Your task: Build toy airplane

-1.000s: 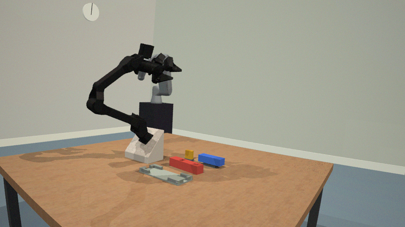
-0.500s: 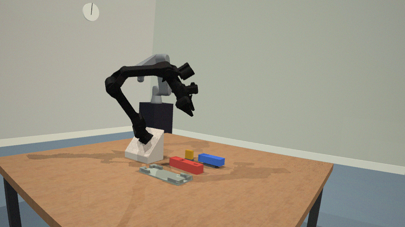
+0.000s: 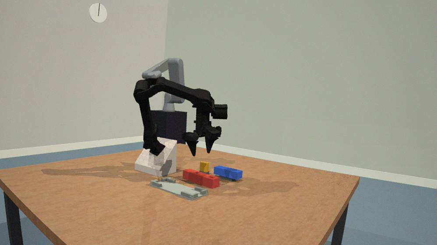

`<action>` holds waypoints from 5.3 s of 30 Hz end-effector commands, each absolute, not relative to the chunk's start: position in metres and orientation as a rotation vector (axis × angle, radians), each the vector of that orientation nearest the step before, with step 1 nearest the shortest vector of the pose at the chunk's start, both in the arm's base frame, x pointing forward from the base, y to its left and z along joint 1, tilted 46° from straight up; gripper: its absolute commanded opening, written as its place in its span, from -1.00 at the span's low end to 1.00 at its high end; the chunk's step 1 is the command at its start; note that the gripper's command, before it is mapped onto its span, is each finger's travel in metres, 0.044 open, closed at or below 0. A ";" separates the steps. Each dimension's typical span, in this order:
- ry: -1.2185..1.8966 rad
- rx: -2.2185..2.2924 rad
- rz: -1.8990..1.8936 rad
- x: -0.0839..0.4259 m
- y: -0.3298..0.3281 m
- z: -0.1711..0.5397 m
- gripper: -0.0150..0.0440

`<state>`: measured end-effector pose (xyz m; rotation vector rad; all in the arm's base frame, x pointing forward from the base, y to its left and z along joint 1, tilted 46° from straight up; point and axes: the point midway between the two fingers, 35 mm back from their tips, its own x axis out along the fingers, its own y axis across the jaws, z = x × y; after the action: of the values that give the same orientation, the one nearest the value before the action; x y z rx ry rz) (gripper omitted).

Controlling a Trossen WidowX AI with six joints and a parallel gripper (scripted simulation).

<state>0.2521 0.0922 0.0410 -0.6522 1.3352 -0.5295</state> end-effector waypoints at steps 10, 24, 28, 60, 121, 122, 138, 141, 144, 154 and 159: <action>1.326 -0.645 -0.561 0.262 0.053 0.003 1.00; 1.325 -0.646 -0.561 0.266 0.038 -0.012 1.00; 1.325 -0.646 -0.560 0.268 0.033 -0.017 1.00; 1.324 -0.648 -0.563 0.272 0.008 -0.040 0.20; 1.331 -0.644 -0.552 0.255 0.094 0.052 -0.49; 1.333 -0.644 -0.549 0.256 0.091 0.053 -0.49; 1.345 -0.653 -0.518 0.269 0.045 0.070 -0.49; 1.346 -0.656 -0.515 0.271 0.036 0.073 -0.49; 1.346 -0.659 -0.512 0.272 0.027 0.076 -0.49; 1.346 -0.675 -0.511 0.273 -0.003 0.087 -0.49; 1.346 -0.685 -0.513 0.272 -0.018 0.093 -0.49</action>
<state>0.2729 -0.0087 0.0861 -0.6780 1.3588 -0.5157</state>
